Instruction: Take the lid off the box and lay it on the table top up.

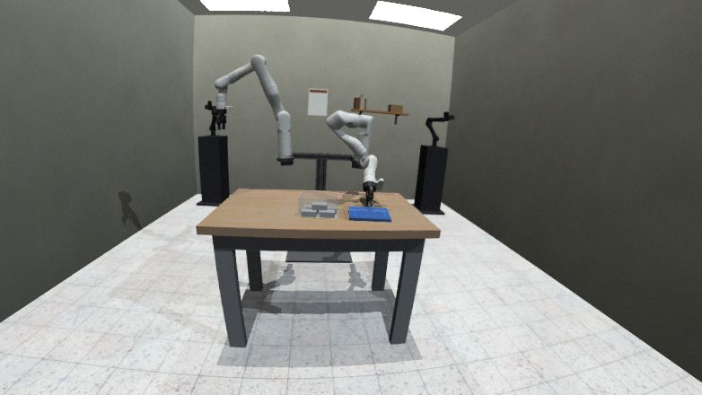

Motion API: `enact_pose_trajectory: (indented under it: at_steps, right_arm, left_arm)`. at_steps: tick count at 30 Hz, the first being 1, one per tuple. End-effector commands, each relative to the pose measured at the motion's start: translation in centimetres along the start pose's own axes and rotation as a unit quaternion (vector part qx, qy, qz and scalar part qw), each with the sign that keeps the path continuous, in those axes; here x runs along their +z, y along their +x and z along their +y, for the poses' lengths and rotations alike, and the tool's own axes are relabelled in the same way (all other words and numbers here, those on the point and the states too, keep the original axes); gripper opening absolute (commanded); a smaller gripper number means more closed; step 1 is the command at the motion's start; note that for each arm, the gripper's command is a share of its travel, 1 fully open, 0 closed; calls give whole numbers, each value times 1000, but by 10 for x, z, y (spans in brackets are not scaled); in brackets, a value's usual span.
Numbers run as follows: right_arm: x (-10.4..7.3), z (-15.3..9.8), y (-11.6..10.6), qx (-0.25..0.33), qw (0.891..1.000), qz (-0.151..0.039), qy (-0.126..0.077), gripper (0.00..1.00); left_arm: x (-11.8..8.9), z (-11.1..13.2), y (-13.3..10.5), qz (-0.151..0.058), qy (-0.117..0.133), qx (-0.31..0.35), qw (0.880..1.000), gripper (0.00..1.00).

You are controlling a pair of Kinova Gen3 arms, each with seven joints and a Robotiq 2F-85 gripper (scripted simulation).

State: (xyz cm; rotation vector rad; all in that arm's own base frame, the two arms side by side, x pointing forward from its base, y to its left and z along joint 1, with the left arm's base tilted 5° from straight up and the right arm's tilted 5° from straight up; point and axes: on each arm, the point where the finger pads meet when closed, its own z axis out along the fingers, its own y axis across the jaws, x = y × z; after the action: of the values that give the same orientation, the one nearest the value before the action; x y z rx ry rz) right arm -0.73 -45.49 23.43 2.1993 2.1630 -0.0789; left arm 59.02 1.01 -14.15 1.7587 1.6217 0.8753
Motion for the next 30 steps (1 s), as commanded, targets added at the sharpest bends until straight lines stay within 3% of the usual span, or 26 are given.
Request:
enact_pose_trajectory:
  at_steps: [1,30]
  right_arm:
    - [-1,0,0,0,1000,-1,0,1000]
    - [-1,0,0,0,1000,-1,0,1000]
  left_arm:
    - [0,1,0,0,-1,0,1000,349]
    - [-5,-3,0,0,-1,0,1000,349]
